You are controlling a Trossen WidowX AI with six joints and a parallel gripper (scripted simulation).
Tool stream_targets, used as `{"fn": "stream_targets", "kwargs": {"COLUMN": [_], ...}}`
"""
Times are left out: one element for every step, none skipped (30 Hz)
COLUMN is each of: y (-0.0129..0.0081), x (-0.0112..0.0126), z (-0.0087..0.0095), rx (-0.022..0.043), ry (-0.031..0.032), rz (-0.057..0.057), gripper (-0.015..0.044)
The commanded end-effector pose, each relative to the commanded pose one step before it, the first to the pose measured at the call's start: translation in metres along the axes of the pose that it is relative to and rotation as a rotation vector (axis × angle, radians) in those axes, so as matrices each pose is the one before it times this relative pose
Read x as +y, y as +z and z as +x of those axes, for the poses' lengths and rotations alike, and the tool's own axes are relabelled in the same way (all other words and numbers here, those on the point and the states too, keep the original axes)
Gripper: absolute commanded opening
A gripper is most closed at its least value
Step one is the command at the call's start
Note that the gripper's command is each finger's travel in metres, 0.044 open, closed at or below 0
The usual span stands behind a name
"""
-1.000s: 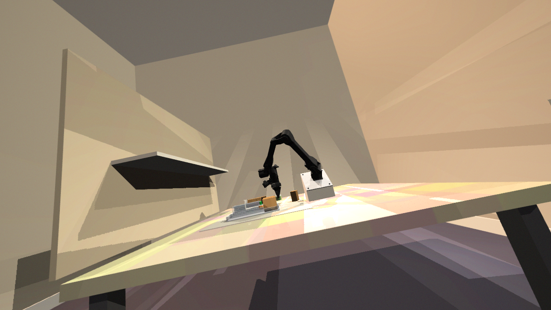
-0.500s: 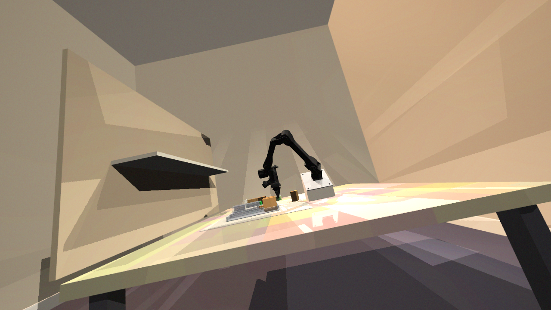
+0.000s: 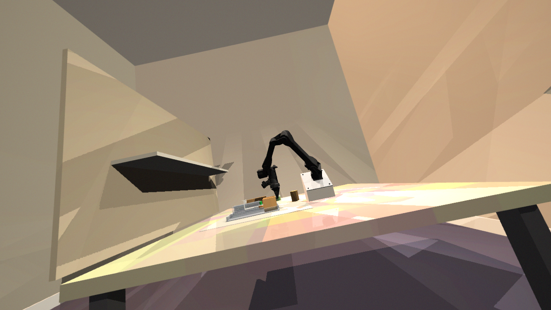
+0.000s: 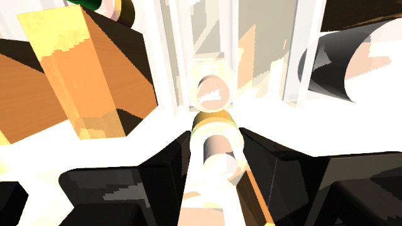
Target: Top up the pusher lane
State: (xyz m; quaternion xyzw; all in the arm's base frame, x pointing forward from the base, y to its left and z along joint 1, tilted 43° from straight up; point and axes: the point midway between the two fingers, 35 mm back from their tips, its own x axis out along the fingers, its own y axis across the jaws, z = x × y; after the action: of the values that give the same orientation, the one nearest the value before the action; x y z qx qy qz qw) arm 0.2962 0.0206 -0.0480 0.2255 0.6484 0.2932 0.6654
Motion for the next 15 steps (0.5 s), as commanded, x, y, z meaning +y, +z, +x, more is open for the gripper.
{"fn": "stream_targets", "kwargs": {"y": [0.01011, 0.00042, 0.00042, 0.00042, 0.00042, 0.00042, 0.00042, 0.00042, 0.00042, 0.00042, 0.00042, 0.00042, 0.00042, 0.00042, 0.00042], "x": [0.00007, 0.0, 0.0, 0.0, 0.0, 0.0, 0.0, 0.0, 0.0, 0.0, 0.0, 0.0, 0.0, 0.0, 0.0], "z": [-0.00175, 0.0, 0.0, 0.0, 0.0, 0.0, 0.0, 0.0, 0.0, 0.0, 0.0, -0.00003, -0.00003, -0.00003, -0.00003], "rx": [-0.0197, -0.00002, -0.00002, -0.00002, -0.00002, -0.00002, -0.00002, -0.00002, -0.00002, -0.00002, -0.00002, -0.00002, -0.00002, -0.00002, -0.00002], "ry": [-0.00115, 0.0, 0.0, 0.0, 0.0, 0.0, 0.0, 0.0, 0.0, 0.0, 0.0, 0.0, 0.0, 0.0, 0.0], "rz": [-0.0138, 0.0, 0.0, 0.0, 0.0, 0.0, 0.0, 0.0, 0.0, 0.0, 0.0, 0.0, 0.0, 0.0, 0.0], "gripper": [0.0, 0.0, 0.0, 0.0, 0.0, 0.0, 0.0, 0.0, 0.0, 0.0, 0.0, 0.0, 0.0, 0.0, 0.0]}}
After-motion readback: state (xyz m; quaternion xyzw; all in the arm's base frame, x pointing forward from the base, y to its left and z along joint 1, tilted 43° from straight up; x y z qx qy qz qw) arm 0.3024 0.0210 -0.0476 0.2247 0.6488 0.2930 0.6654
